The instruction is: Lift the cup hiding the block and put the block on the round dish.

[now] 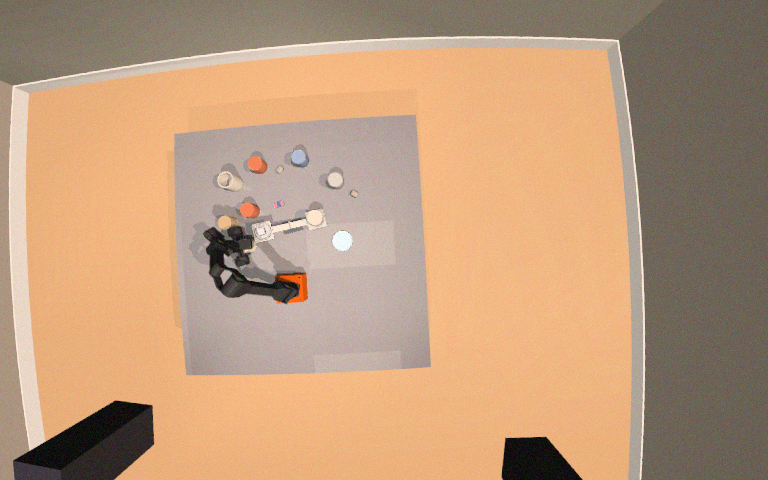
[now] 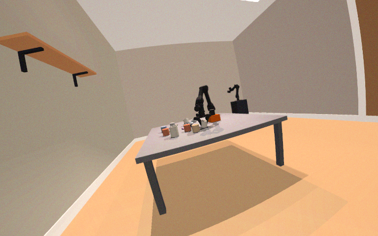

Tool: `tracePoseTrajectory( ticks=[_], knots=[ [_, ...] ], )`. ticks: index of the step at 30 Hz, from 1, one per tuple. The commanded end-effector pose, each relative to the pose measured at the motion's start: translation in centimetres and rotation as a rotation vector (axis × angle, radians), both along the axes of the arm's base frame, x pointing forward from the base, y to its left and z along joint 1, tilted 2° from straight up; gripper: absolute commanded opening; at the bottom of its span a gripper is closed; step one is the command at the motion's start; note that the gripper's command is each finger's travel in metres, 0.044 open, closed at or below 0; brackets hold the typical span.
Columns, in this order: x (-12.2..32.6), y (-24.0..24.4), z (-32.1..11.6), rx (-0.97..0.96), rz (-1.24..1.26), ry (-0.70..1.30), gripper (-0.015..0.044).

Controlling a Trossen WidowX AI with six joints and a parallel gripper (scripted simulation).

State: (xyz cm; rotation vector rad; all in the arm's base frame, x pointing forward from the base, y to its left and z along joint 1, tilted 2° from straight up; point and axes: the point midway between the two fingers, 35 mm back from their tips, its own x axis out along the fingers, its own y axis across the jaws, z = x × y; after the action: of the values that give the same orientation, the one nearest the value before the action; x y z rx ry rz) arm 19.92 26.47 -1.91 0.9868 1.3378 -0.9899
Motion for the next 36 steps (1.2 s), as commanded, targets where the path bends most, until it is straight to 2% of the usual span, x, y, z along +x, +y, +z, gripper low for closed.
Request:
tracePoseTrajectory(
  ticks=[1, 4, 7, 12, 15, 19, 23, 36],
  knots=[
    [0.0, 0.0, 0.0, 0.001, 0.0, -0.001, 0.0367],
    [0.1, 0.1, 1.2, 0.001, -0.001, 0.0, 0.044],
    [0.0, 0.0, 5.0, 0.002, -0.004, 0.004, 0.044],
    [0.0, 0.0, 5.3, 0.002, -0.004, 0.004, 0.044],
    [1.5, -1.3, 6.2, 0.001, 0.012, 0.003, 0.0361],
    [5.2, -5.9, 8.6, -0.003, 0.059, -0.001, 0.026],
    [7.5, -10.0, 10.6, -0.008, 0.097, -0.003, 0.026],
    [7.6, -10.2, 9.2, -0.008, 0.099, -0.003, 0.026]
  ],
)
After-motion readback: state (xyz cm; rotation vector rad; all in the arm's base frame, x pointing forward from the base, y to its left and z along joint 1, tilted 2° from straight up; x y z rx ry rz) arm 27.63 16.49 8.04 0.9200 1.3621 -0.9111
